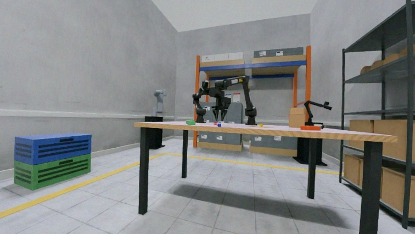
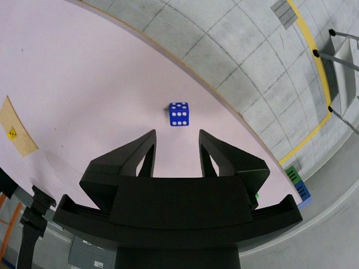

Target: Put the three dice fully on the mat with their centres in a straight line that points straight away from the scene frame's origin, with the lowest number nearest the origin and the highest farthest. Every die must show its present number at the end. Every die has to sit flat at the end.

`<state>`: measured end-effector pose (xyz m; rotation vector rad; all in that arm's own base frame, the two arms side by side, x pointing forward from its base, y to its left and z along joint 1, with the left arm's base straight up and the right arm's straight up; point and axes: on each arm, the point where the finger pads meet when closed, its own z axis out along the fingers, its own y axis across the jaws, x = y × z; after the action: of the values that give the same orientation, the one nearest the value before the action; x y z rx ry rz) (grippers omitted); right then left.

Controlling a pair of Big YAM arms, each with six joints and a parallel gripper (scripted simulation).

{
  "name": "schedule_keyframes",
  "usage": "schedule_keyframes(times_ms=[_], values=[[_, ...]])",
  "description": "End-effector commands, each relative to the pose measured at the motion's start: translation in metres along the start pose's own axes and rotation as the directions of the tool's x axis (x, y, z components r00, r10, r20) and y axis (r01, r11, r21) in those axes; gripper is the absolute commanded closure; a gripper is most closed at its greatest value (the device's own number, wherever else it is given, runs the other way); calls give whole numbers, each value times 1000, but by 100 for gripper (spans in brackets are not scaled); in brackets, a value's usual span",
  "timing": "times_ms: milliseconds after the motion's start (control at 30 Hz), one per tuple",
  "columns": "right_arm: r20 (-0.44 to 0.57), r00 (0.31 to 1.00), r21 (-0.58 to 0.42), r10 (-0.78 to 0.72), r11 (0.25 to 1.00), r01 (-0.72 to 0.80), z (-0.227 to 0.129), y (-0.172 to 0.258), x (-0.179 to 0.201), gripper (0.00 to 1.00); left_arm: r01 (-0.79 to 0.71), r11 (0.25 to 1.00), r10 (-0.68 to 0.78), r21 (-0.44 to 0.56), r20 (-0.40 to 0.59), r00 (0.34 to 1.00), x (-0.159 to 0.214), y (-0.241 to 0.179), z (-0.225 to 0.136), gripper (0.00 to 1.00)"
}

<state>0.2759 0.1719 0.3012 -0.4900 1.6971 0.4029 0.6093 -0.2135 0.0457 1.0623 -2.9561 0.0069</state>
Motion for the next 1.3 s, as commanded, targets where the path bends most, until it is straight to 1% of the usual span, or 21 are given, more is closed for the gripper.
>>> schedule_keyframes(times_ms=[0, 67, 200, 267, 367, 433, 500, 633, 700, 1067, 1200, 1267], values=[[31, 1000, 4, 5, 1000, -6, -1, -1, -19, 0, 42, 999, -42, 2, 8, 999, -14, -6, 5, 56], [31, 1000, 4, 5, 1000, -6, -1, -1, -19, 0, 42, 999, -42, 2, 8, 999, -14, -6, 5, 56], [31, 1000, 4, 5, 1000, -6, -1, -1, -19, 0, 40, 999, -40, 10, 12, 999, -15, -10, 25, 56], [31, 1000, 4, 5, 1000, -6, -1, -1, -19, 0, 40, 999, -40, -2, 5, 999, -12, -4, 37, 56], [31, 1000, 4, 5, 1000, -6, -1, -1, -19, 0, 37, 999, -37, 10, 12, 999, -7, -1, 27, 57], [31, 1000, 4, 5, 1000, -6, -1, -1, -19, 0, 37, 999, -37, 2, 8, 999, -10, -7, 35, 58], [31, 1000, 4, 5, 1000, -6, -1, -1, -19, 0, 37, 999, -37, 21, 18, 999, -16, -15, 27, 60], [31, 1000, 4, 5, 1000, -6, -1, -1, -19, 0, 37, 999, -37, 18, 17, 999, -15, -15, 27, 61], [31, 1000, 4, 5, 1000, -6, -1, -1, -19, 0, 37, 999, -37, 17, 16, 999, -13, -12, 23, 63], [31, 1000, 4, 5, 1000, -6, -1, -1, -19, 0, 37, 999, -37, 14, 14, 999, -10, -7, 24, 86], [31, 1000, 4, 5, 1000, -6, -1, -1, -19, 0, 37, 999, -37, 10, 12, 999, -10, -6, 23, 86], [39, 999, -21, -3, 1000, 4, 2, 5, -27, 0, 36, 999, -37, 29, 23, 999, -14, -13, 6, 86]])
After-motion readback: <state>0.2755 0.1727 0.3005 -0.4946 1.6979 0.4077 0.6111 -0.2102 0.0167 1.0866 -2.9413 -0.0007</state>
